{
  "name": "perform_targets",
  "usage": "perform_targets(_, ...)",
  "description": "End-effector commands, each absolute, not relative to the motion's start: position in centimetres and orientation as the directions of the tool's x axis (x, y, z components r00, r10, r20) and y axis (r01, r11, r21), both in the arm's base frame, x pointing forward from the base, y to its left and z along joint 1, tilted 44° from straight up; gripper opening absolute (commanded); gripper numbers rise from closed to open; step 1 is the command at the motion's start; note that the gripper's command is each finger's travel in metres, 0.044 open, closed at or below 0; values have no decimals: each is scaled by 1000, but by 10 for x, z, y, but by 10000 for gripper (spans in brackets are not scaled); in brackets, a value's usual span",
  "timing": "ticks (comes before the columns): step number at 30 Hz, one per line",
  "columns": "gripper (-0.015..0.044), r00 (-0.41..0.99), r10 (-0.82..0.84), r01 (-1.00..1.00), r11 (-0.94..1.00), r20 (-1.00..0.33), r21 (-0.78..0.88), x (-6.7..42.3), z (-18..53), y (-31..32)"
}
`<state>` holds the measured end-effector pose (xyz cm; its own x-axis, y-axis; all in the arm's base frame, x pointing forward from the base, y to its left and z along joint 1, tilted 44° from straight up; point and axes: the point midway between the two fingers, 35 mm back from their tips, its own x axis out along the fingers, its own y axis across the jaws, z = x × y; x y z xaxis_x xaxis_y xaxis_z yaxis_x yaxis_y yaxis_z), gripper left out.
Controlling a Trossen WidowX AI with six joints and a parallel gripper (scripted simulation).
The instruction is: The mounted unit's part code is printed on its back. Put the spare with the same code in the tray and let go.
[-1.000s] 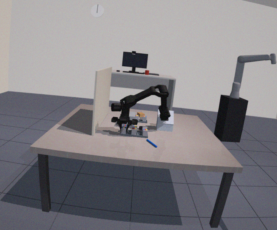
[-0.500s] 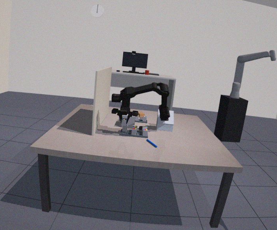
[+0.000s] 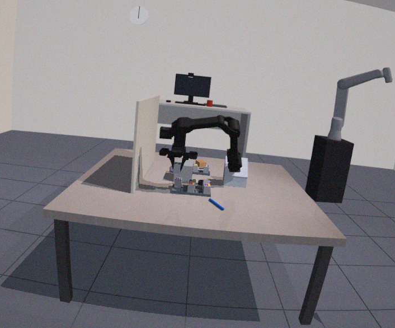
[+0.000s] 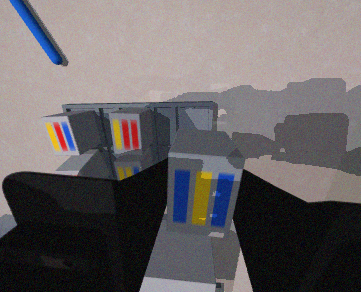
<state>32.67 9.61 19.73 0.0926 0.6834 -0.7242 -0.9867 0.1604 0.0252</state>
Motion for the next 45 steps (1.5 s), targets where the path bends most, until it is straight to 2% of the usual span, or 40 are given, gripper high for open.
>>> perform_targets(1, 0, 97, 685, -987, 160, -722, 19, 327, 212, 84)
perform_targets(16, 0, 98, 683, -987, 162, -724, 19, 329, 233, 52)
perform_targets(31, 0, 103, 654, -979, 199, -750, 39, 365, 164, -33)
perform_targets(45, 0, 88, 634, -976, 210, -768, 61, 367, 90, -120)
